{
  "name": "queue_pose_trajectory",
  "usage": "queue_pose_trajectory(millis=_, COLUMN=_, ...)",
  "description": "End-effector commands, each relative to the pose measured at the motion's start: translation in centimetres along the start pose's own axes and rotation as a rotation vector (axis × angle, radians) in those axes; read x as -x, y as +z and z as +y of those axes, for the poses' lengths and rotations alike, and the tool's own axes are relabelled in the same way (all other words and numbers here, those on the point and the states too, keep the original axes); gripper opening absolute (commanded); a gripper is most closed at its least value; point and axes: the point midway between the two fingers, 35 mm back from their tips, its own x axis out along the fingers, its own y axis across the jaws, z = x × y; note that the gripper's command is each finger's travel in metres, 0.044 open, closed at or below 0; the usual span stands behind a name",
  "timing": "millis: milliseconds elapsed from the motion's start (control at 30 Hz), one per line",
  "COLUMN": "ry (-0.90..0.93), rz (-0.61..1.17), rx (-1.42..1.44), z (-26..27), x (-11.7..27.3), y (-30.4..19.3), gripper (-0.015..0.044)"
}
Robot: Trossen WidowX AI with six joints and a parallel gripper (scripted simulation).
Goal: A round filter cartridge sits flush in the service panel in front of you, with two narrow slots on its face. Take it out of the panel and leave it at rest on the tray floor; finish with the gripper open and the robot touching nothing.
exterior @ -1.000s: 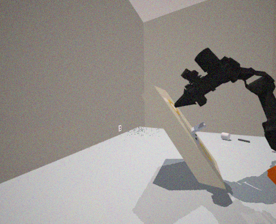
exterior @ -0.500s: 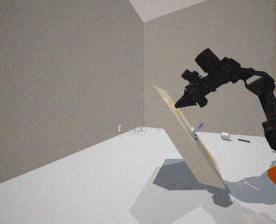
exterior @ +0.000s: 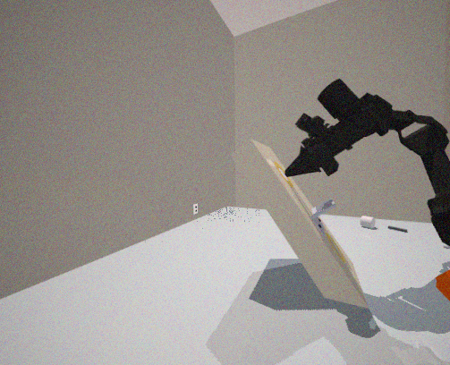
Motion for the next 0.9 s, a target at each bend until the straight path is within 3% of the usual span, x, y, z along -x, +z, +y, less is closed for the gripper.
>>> queue_pose_trajectory(millis=0, ry=0.004, rz=-0.002, rx=0.004, z=-0.06, x=0.00, y=0.21, gripper=0.0112)
queue_pose_trajectory(millis=867, ry=0.004, rz=-0.002, rx=0.004, z=-0.09, x=-0.30, y=0.26, gripper=0.0112)
